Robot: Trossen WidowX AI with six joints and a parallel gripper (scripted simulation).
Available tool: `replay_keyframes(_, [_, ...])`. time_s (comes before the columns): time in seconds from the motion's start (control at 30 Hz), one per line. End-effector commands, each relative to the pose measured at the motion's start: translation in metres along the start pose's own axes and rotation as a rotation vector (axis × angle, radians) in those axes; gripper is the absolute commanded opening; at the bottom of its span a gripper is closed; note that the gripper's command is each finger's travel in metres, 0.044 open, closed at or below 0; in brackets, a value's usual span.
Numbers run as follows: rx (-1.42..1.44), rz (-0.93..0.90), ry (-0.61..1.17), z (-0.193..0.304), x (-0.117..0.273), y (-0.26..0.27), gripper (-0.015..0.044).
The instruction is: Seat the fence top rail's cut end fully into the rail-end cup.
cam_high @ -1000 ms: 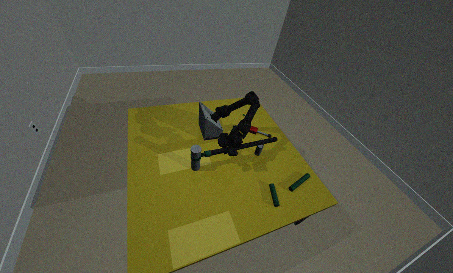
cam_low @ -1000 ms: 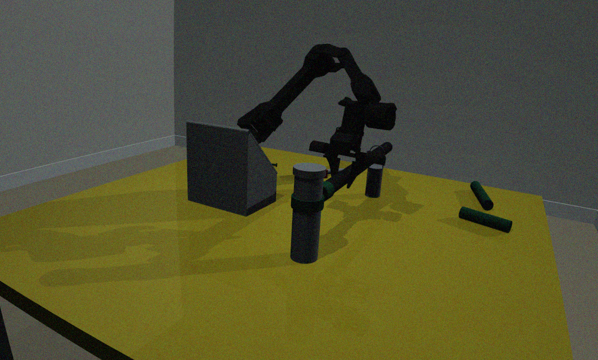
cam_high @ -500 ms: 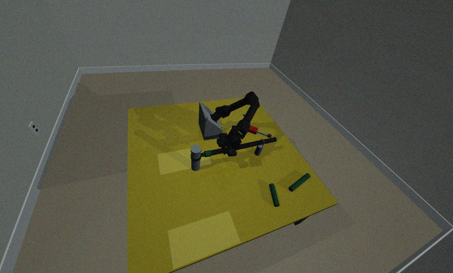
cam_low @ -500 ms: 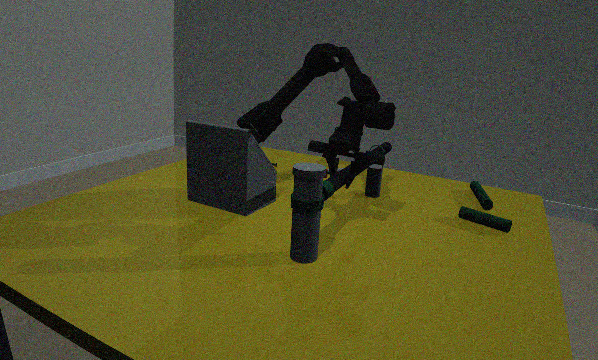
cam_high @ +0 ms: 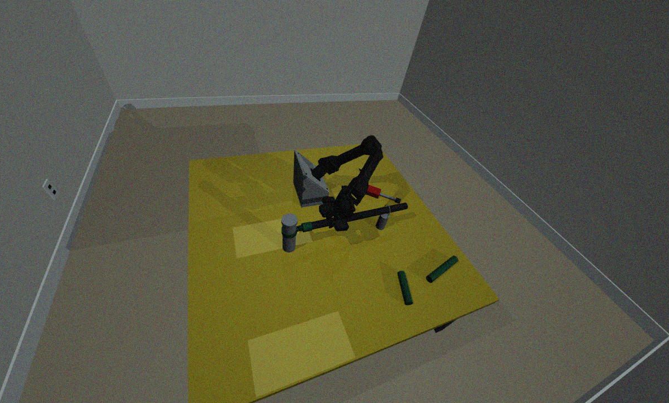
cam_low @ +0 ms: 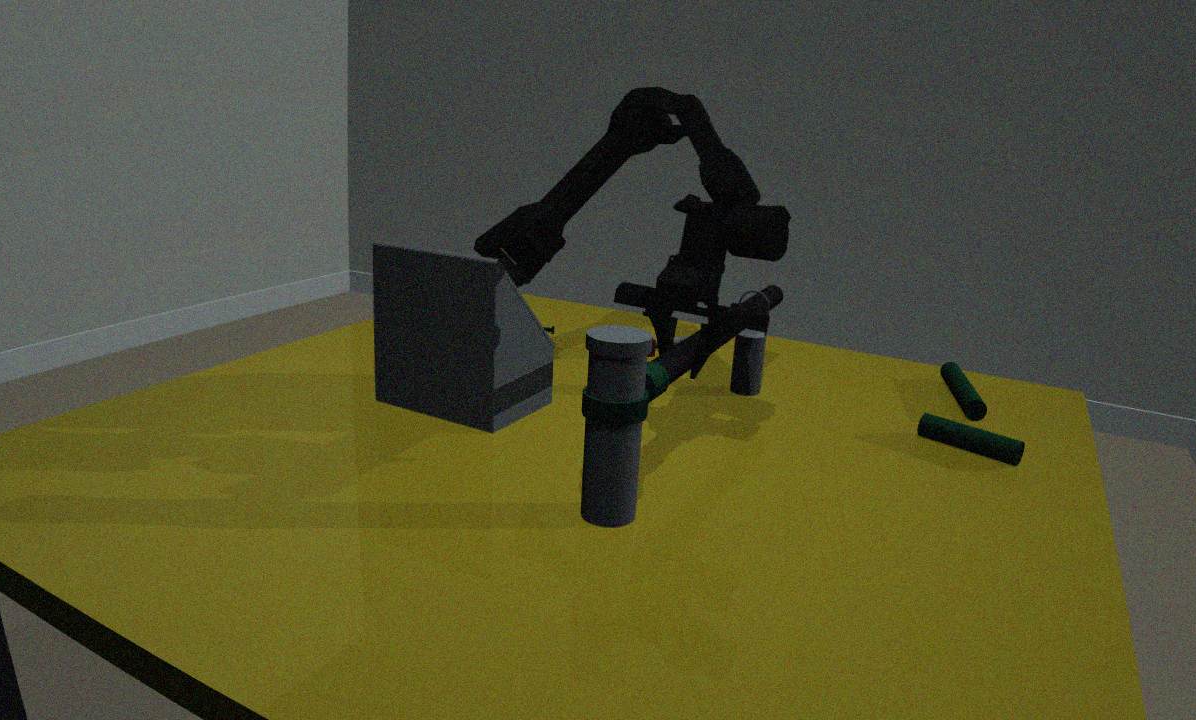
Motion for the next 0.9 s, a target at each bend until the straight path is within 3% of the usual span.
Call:
replay_keyframes(0.0, [0.0, 0.0, 0.0, 0.0, 0.0, 0.0, 0.0])
replay_keyframes(0.13, [0.0, 0.0, 0.0, 0.0, 0.0, 0.0, 0.0])
replay_keyframes(0.47, [0.0, 0.0, 0.0, 0.001, 0.001, 0.0, 0.0262])
replay_keyframes(0.7, [0.0, 0.0, 0.0, 0.016, 0.029, -0.001, 0.044])
replay_keyframes(0.87, [0.0, 0.001, 0.0, 0.027, 0.049, -0.003, 0.044])
Point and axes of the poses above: the point midway between the two fingers, 35 mm back from their tips, its own x axis back along the fingers, its own y axis across the jaws, z = x × y, the point moved 8 cm from there along x, back along the fingers, and after that the axes turned 7 degrees about -x, right-handed, at the moved point
